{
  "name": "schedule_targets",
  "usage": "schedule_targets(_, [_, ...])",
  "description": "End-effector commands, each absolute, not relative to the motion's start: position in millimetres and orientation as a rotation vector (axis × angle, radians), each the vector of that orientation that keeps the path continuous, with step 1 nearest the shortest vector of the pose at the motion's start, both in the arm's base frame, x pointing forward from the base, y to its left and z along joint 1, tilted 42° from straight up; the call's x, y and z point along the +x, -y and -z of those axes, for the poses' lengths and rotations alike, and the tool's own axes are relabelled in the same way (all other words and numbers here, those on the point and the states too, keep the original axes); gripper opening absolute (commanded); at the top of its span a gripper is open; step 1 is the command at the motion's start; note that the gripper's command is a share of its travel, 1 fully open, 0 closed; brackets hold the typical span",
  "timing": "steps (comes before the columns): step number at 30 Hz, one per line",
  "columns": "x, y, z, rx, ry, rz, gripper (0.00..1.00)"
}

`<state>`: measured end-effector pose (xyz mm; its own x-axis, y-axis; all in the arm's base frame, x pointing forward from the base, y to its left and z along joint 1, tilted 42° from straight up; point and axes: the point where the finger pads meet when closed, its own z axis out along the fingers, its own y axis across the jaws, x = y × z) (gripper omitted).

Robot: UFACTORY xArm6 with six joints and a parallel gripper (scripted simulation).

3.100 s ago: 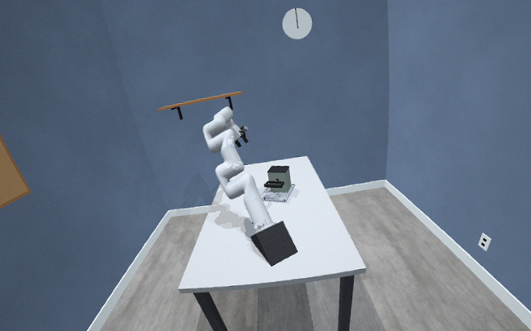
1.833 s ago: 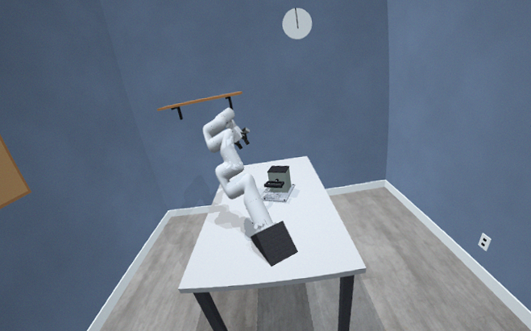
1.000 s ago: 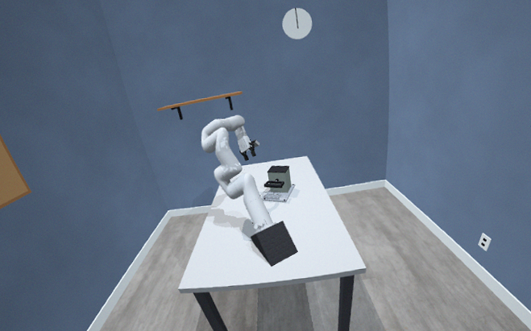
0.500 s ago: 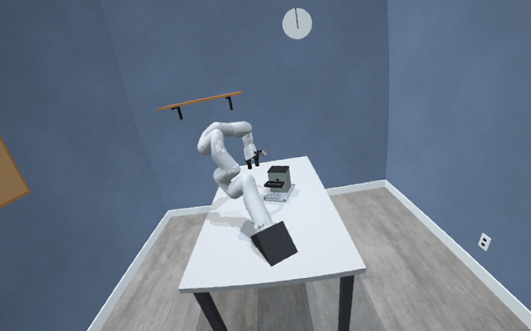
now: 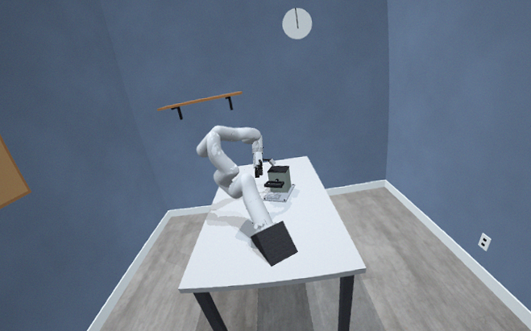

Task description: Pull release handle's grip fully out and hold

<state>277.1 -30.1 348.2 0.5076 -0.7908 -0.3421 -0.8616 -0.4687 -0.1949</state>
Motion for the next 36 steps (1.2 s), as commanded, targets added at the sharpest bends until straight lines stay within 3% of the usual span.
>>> schedule_targets(1, [272.7, 43.9, -336.2, -2.217, -1.534, -0.241, 1.0])
schedule_targets(36, [262.9, 111.3, -310.1, -1.429, -1.936, 0.052, 1.0])
